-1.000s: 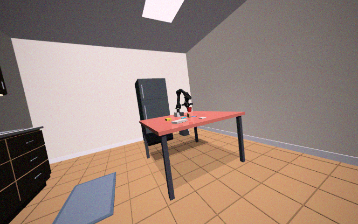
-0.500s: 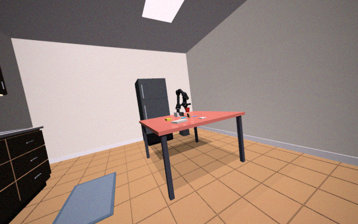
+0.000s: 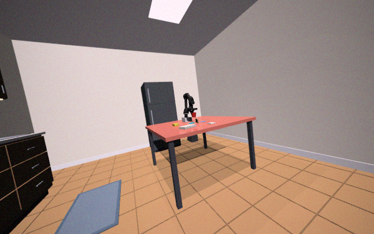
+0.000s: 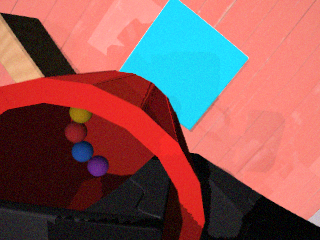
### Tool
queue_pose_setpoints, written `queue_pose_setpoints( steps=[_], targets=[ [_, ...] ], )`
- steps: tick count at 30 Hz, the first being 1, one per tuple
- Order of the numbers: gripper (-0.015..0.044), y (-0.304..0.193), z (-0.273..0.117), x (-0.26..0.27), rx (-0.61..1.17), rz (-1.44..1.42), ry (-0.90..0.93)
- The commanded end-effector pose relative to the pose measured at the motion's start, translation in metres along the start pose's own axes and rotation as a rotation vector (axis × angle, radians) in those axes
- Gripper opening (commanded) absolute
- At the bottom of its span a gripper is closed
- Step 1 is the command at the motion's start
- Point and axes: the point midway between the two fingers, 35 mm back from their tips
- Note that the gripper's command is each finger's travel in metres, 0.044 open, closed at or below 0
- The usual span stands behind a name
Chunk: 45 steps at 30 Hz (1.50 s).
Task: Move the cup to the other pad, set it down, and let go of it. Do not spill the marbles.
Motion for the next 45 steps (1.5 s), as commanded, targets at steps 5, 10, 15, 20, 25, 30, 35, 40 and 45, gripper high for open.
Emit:
queue_pose_setpoints(
  steps=[5, 10, 15, 20, 25, 30, 35, 40, 45],
  targets=[
    [0.0, 0.005, 0.001, -0.017, 0.004, -0.004, 0.0],
    [0.0, 0.009, 0.001, -0.026, 0.004, -0.004, -0.001],
    [0.0, 0.012, 0.001, -0.036, 0.004, -0.004, -0.002],
    [0.0, 0.015, 0.001, -0.045, 0.004, -0.004, -0.003],
    [0.0, 0.016, 0.003, -0.046, 0.004, -0.004, -0.003],
    [0.0, 0.016, 0.01, -0.046, 0.004, -0.004, -0.003],
    [0.0, 0.017, 0.018, -0.046, 0.004, -0.004, -0.003],
    [0.0, 0.017, 0.025, -0.046, 0.004, -0.004, -0.003],
    [0.0, 0.017, 0.033, -0.046, 0.004, -0.004, -0.003]
  ],
)
Point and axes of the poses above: the point midway between the two fingers, 35 mm back from their tips, its own z axis out along the fingers, its own x axis across the jaws, y = z × x, and after that the axes turned 14 degrees about -z, right-handed
